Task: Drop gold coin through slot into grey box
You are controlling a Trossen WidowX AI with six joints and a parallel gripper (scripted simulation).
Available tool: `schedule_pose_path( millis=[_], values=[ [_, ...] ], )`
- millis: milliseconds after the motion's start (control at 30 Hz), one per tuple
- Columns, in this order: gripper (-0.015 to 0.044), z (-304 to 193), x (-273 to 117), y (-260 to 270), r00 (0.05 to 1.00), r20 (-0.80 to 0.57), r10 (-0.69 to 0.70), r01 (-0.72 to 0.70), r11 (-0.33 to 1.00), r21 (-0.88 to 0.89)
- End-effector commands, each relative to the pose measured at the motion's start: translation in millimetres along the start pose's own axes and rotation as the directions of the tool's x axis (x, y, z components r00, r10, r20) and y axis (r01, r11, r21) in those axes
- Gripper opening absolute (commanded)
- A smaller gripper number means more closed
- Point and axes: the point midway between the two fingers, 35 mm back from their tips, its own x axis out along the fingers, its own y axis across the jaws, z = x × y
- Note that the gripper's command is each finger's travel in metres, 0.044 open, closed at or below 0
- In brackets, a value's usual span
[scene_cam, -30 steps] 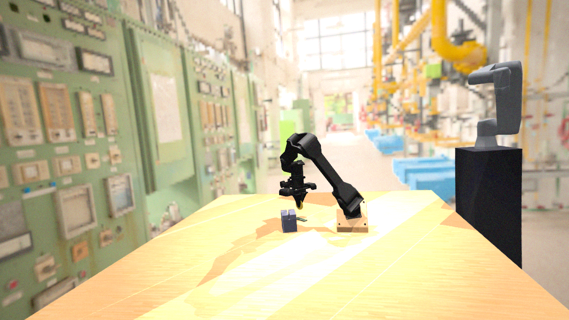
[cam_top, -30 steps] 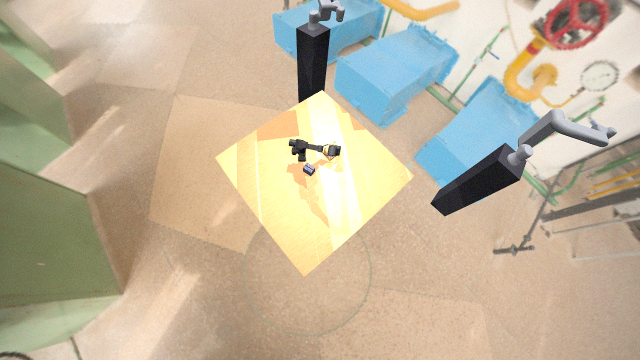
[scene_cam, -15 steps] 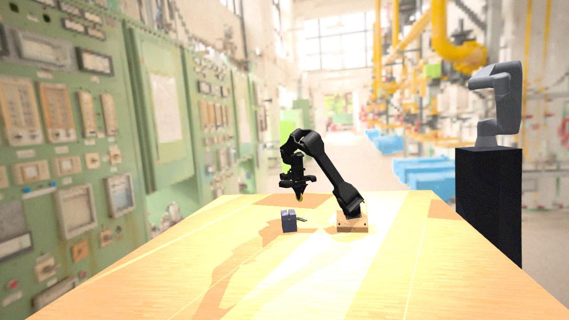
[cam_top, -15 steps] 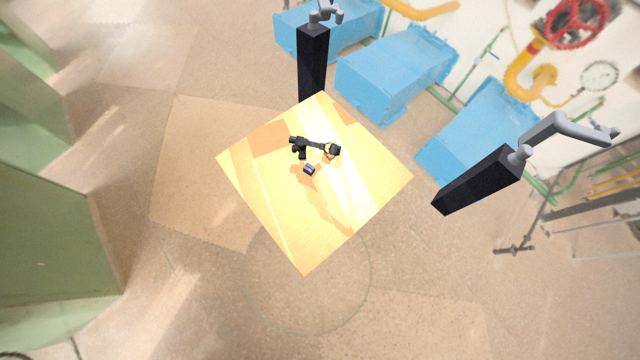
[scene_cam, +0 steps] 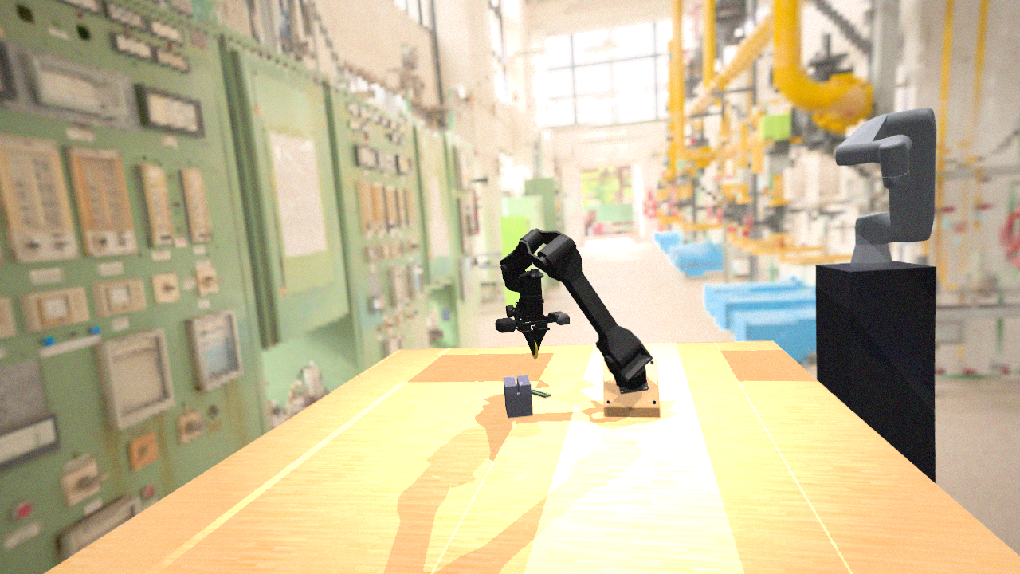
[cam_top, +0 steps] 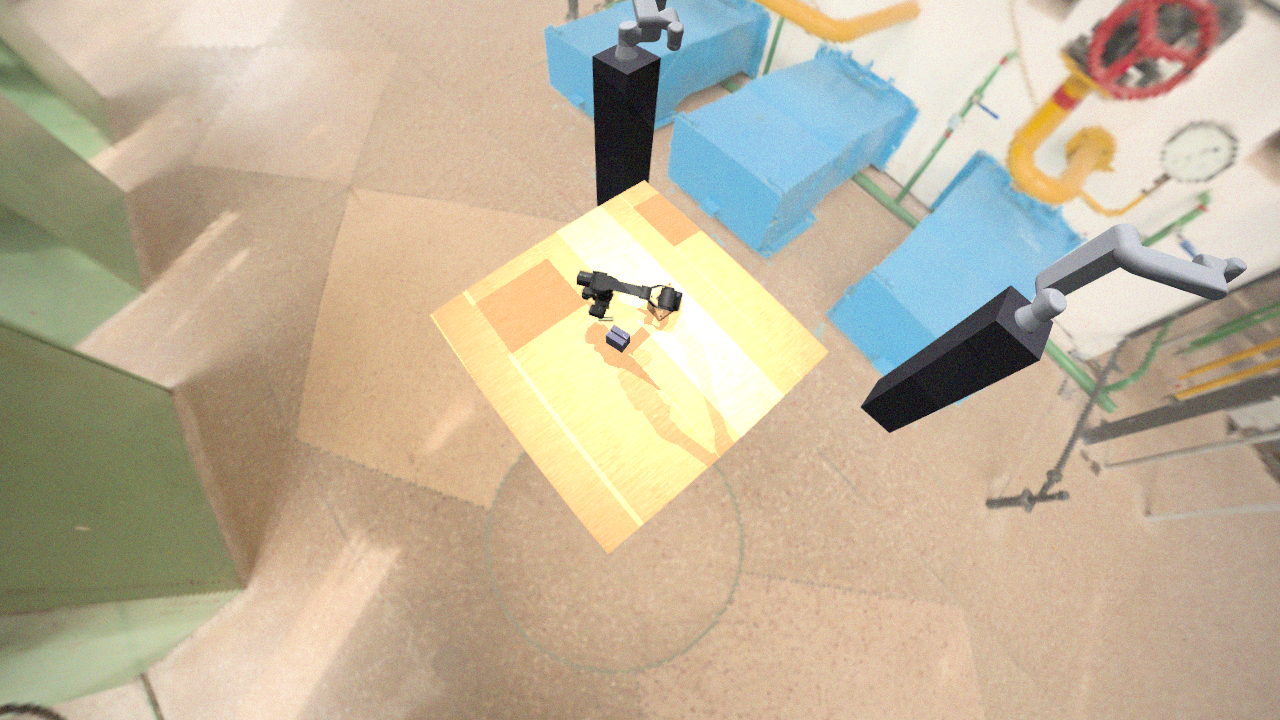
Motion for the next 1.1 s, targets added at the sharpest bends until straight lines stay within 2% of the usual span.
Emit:
schedule_pose_path(
  millis=[0, 167, 1067],
  values=[
    [0.0, 2, 1, -1, 1.0, -0.006, -0.005, 0.006, 0.993, 0.121],
    [0.0, 3, 0, -1, 1.0, -0.005, -0.005, 0.006, 0.972, 0.235],
    [0.0, -36, -2, 42, 1.0, -0.002, -0.006, 0.006, 0.971, 0.238]
  ],
)
